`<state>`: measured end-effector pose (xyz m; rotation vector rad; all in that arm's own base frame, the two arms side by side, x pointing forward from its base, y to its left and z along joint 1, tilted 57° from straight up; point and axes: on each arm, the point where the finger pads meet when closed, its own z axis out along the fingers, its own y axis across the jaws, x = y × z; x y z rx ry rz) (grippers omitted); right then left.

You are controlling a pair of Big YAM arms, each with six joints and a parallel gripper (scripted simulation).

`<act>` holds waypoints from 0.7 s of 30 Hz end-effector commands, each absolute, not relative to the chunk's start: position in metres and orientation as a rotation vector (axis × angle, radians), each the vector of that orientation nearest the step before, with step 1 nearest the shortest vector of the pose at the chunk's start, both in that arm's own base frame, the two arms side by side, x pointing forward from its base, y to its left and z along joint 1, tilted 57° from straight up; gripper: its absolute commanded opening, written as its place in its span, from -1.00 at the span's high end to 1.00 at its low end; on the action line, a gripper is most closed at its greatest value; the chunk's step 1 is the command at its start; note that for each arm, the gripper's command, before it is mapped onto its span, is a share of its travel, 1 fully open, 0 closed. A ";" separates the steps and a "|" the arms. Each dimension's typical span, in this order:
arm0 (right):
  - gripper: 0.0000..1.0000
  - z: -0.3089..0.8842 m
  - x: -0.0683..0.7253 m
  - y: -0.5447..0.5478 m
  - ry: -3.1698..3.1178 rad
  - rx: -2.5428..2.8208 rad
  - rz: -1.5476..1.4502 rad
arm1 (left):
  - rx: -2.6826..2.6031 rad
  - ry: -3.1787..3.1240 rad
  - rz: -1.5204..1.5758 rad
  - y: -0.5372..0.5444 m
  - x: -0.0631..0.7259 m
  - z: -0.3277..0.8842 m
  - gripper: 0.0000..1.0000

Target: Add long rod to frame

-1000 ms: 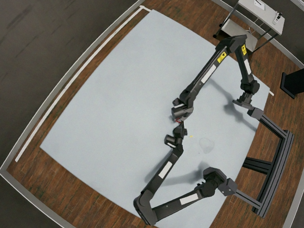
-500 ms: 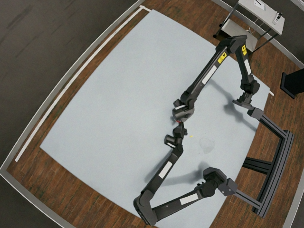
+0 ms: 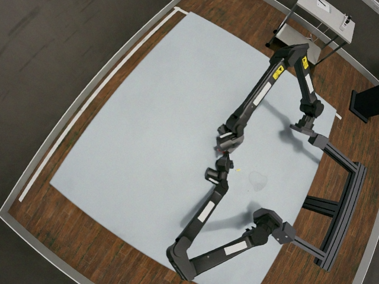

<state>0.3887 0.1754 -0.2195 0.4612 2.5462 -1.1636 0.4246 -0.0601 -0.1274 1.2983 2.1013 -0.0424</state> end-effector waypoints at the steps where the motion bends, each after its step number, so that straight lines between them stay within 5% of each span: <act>1: 0.19 -0.211 0.392 0.194 2.534 0.458 -1.126 | 1.308 2.092 -0.048 -0.064 0.422 -0.126 1.00; 7: 0.19 -0.210 0.392 0.193 2.534 0.458 -1.126 | 1.308 2.092 -0.048 -0.064 0.422 -0.126 1.00; 9: -0.26 -0.214 0.386 0.189 2.539 0.448 -1.147 | 1.308 2.092 -0.048 -0.064 0.422 -0.126 1.00; 19: -0.28 -0.184 0.389 0.223 2.532 0.457 -1.116 | 1.308 2.092 -0.048 -0.064 0.422 -0.126 1.00; 20: -0.28 -0.184 0.389 0.223 2.532 0.457 -1.116 | 1.308 2.092 -0.048 -0.064 0.422 -0.126 0.77; 21: -0.28 -0.184 0.389 0.223 2.532 0.457 -1.116 | 1.308 2.092 -0.048 -0.064 0.422 -0.126 0.77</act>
